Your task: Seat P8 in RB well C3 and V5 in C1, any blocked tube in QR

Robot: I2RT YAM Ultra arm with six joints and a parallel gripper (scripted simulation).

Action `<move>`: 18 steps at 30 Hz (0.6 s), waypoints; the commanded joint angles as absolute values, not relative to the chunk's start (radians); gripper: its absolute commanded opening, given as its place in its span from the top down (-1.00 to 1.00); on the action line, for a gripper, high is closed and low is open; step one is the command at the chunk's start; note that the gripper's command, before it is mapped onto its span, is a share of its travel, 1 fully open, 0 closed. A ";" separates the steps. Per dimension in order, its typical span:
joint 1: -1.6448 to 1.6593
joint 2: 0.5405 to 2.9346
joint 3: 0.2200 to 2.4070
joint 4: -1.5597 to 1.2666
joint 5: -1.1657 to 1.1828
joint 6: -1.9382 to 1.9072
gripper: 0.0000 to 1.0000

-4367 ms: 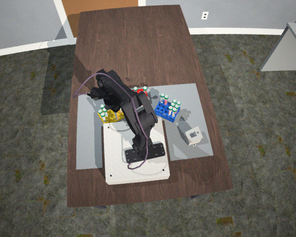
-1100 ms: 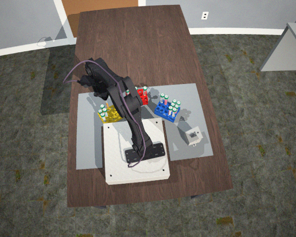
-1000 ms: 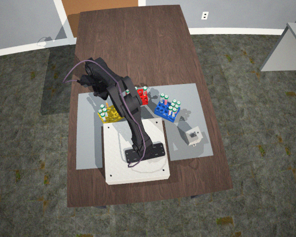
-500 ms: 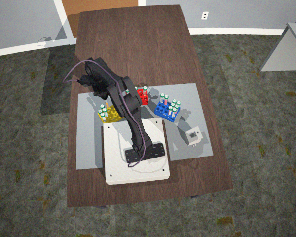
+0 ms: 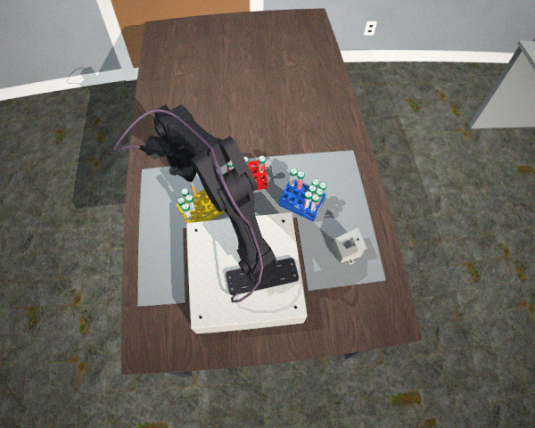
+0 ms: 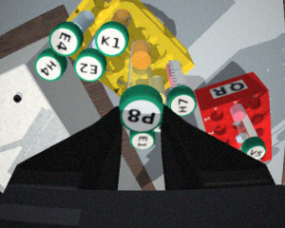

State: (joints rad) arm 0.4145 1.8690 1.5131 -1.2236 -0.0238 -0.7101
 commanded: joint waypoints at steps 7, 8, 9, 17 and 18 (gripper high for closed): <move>0.415 1.857 1.494 -1.197 -0.025 -0.708 1.00; 0.415 1.857 1.494 -1.197 -0.025 -0.708 1.00; 0.415 1.857 1.494 -1.197 -0.025 -0.708 1.00; 0.419 1.859 1.480 -1.186 -0.025 -0.706 1.00; 0.419 1.858 1.475 -1.185 -0.025 -0.705 1.00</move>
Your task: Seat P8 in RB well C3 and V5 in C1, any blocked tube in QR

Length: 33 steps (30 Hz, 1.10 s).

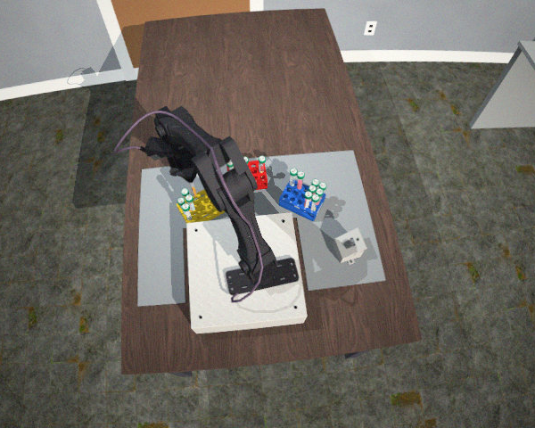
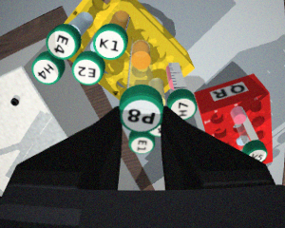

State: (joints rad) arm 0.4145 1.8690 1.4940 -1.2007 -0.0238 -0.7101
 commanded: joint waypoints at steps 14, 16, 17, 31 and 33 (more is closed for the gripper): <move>0.425 1.863 1.486 -1.169 -0.025 -0.703 1.00; 0.426 1.868 1.474 -1.166 -0.025 -0.703 1.00; 0.426 1.869 1.466 -1.165 -0.025 -0.703 1.00; 0.421 1.882 1.457 -1.150 -0.025 -0.703 1.00; 0.421 1.883 1.441 -1.148 -0.024 -0.703 1.00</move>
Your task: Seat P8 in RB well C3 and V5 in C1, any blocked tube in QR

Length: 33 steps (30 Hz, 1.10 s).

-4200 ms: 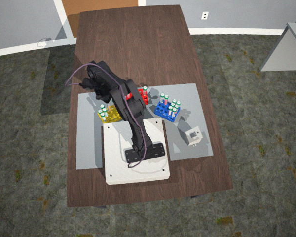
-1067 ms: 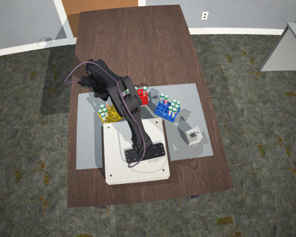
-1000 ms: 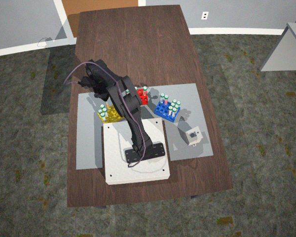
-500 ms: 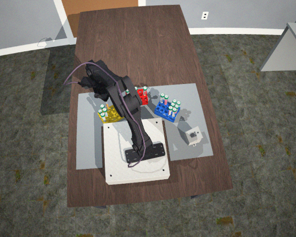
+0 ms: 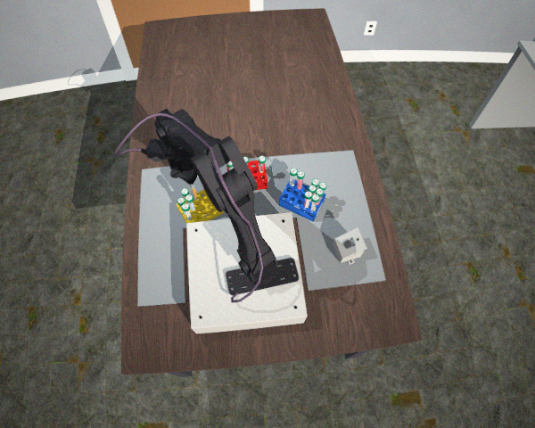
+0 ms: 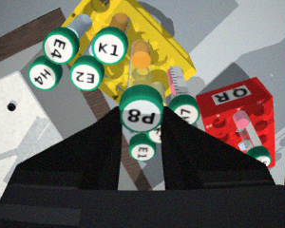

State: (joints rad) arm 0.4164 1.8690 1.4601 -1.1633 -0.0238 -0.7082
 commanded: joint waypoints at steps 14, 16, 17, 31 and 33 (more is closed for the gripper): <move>0.422 1.882 1.428 -1.133 -0.024 -0.703 1.00; 0.423 1.882 1.435 -1.129 -0.025 -0.702 1.00; 0.423 1.885 1.442 -1.128 -0.025 -0.702 1.00; 0.418 1.859 1.404 -1.106 -0.025 -0.708 1.00; 0.415 1.862 1.417 -1.103 -0.024 -0.709 1.00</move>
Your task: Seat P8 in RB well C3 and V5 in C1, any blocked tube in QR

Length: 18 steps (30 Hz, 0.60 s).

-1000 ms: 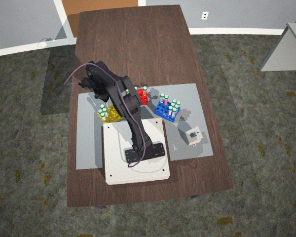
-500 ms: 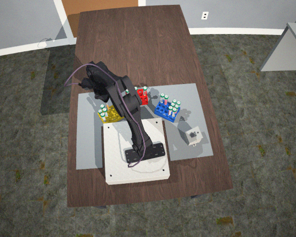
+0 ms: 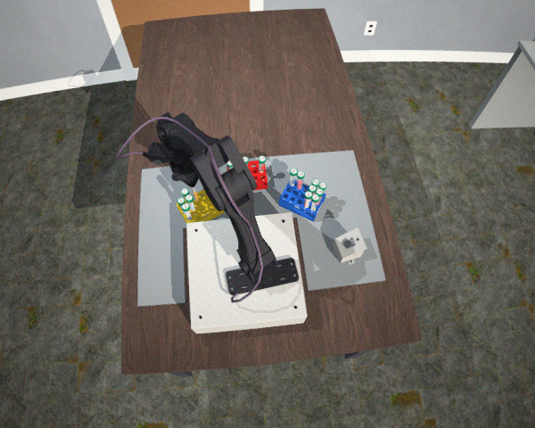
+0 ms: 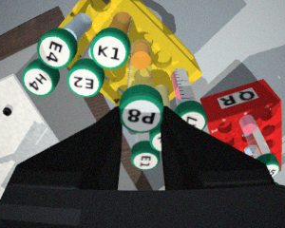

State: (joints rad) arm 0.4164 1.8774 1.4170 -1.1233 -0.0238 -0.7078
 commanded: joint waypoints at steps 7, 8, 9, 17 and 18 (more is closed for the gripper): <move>0.407 1.868 1.407 -1.089 -0.024 -0.715 1.00; 0.405 1.872 1.398 -1.087 -0.024 -0.716 1.00; 0.405 1.872 1.398 -1.087 -0.024 -0.716 1.00; 0.408 1.885 1.373 -1.074 -0.025 -0.716 1.00; 0.408 1.886 1.372 -1.072 -0.025 -0.716 1.00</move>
State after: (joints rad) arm 0.4137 1.8771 1.3922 -1.0893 -0.0238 -0.7105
